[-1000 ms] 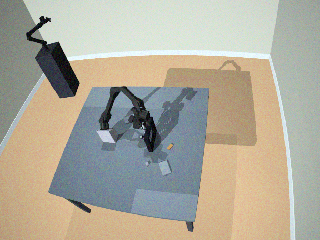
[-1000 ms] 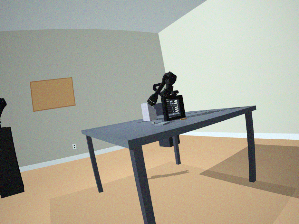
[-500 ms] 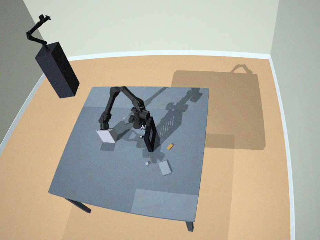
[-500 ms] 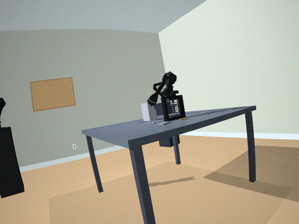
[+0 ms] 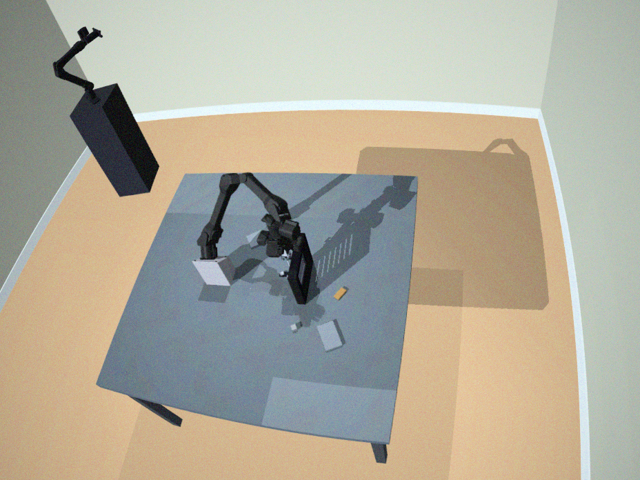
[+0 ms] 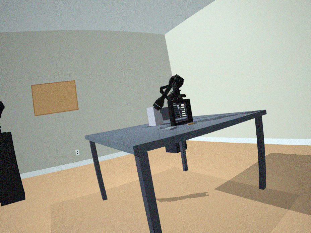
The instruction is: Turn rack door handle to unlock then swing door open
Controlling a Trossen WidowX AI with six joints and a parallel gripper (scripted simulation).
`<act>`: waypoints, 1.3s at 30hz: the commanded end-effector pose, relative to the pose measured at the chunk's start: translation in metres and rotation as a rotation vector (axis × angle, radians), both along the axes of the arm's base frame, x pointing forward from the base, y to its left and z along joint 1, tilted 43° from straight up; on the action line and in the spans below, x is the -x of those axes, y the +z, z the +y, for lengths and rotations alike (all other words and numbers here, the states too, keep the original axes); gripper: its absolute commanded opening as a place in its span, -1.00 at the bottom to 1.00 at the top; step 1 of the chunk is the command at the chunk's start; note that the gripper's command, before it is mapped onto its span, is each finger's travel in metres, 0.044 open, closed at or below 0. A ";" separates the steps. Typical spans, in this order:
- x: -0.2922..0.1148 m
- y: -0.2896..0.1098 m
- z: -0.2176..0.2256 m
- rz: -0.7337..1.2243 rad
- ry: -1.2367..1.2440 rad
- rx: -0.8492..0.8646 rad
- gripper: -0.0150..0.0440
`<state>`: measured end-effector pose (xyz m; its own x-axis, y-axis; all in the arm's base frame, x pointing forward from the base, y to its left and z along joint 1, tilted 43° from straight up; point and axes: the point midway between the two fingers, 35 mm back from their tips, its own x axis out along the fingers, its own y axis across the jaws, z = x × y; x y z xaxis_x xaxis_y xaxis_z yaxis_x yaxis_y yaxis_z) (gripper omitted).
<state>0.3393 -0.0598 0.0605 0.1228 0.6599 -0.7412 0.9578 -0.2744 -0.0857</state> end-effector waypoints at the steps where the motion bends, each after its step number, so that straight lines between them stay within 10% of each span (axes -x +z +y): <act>1: 0.000 0.000 0.000 0.003 -0.004 -0.003 -0.45; 39: 0.038 -0.015 -0.010 -0.412 0.465 0.076 -0.45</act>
